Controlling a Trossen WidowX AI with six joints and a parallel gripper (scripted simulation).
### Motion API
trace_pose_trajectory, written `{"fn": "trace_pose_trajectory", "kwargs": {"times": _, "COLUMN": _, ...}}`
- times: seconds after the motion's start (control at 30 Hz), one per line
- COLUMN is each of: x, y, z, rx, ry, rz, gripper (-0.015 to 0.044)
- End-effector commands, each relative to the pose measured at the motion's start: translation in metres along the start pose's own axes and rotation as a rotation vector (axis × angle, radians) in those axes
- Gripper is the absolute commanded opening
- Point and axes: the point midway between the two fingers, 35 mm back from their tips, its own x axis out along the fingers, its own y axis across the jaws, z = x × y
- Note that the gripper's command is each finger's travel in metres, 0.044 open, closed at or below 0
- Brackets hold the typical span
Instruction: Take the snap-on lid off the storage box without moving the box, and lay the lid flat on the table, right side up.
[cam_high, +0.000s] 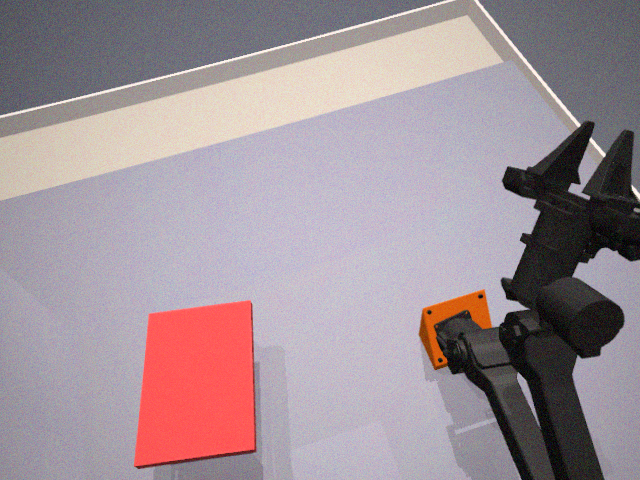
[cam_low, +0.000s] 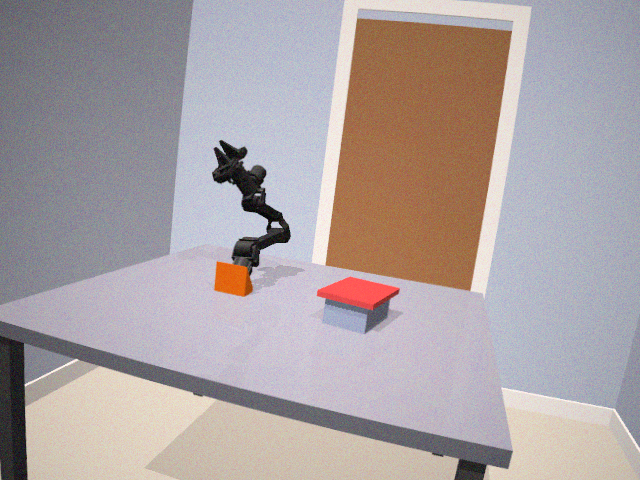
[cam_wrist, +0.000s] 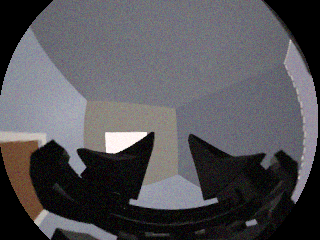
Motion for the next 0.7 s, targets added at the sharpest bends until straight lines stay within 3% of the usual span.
{"fn": "trace_pose_trajectory", "kwargs": {"times": 0.0, "x": -0.002, "y": -0.041, "z": -0.057, "rx": -0.066, "ry": 0.242, "rz": -0.187, "gripper": 0.0235}}
{"fn": "trace_pose_trajectory", "kwargs": {"times": 0.2, "x": -0.024, "y": -0.085, "z": -0.112, "rx": -0.136, "ry": 0.497, "rz": -0.378, "gripper": 0.0235}}
{"fn": "trace_pose_trajectory", "kwargs": {"times": 0.5, "x": -0.091, "y": -0.145, "z": -0.179, "rx": -0.257, "ry": 0.892, "rz": -0.666, "gripper": 0.0235}}
{"fn": "trace_pose_trajectory", "kwargs": {"times": 0.67, "x": -0.157, "y": -0.175, "z": -0.211, "rx": -0.273, "ry": 1.181, "rz": -0.898, "gripper": 0.0235}}
